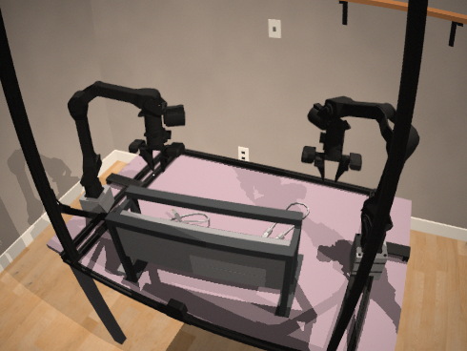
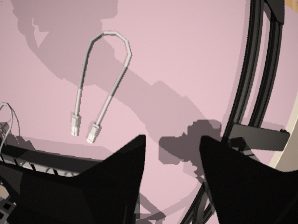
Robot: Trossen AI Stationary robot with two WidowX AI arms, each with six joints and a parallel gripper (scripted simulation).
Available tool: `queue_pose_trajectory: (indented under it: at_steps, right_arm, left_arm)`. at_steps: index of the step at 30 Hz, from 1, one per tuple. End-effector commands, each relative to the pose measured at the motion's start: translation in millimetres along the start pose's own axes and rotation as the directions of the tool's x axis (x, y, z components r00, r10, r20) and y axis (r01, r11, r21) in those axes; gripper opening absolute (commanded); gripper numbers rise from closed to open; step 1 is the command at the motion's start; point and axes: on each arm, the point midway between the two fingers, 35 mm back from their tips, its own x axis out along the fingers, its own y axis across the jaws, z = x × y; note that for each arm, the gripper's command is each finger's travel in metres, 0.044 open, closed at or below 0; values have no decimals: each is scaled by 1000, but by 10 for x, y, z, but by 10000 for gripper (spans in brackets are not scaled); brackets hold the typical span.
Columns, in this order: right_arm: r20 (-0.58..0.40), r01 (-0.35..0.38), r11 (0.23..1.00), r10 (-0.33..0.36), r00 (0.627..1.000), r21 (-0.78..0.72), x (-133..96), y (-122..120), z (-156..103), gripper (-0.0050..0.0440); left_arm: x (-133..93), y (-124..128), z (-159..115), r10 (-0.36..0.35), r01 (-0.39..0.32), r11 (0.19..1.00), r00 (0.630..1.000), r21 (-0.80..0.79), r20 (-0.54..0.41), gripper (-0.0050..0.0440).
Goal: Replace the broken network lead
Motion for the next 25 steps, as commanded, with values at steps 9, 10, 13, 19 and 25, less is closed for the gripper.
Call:
queue_pose_trajectory:
  at_steps: [9,10,13,19,25]
  right_arm:
    - [0,0,1000,0,1000,0,0,0,0,176]
    - [0,0,1000,0,1000,0,0,0,0,176]
    - [0,0,1000,0,1000,0,0,0,0,176]
    - [0,0,1000,0,1000,0,0,0,0,176]
    - [0,0,1000,0,1000,0,0,0,0,176]
  left_arm:
    - [7,48,2,9,-10,1000,1000,12,6,176]
    - [7,48,2,9,-10,1000,1000,12,6,176]
    - [-150,406,441,7,-9,1000,994,20,109,176]
    - [-150,406,441,7,-9,1000,994,20,109,176]
    - [-150,406,441,7,-9,1000,994,20,109,176]
